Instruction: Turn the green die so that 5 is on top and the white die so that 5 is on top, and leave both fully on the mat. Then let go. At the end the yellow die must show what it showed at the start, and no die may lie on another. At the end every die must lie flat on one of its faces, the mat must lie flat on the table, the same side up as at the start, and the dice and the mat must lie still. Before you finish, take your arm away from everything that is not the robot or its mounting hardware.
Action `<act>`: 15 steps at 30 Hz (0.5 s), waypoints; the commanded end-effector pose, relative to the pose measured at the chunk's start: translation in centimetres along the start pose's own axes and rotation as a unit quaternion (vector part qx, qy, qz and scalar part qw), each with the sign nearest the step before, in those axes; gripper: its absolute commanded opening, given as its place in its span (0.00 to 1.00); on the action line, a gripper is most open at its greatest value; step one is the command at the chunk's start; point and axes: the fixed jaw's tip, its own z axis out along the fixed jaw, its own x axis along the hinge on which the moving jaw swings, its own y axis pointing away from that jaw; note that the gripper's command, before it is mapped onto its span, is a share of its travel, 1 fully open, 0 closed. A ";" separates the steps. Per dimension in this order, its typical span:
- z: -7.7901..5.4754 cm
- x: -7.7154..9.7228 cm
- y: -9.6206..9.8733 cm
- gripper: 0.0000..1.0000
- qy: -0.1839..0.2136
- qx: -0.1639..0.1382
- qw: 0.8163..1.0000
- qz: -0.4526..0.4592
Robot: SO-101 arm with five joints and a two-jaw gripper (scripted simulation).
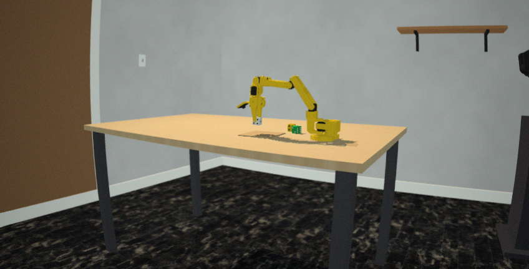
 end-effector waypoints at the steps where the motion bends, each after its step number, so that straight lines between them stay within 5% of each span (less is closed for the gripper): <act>1: -0.9 -0.5 -0.2 0.00 -0.022 -0.001 1.000 0.004; 15: -1.1 -0.6 -0.5 0.00 -0.026 0.000 1.000 0.007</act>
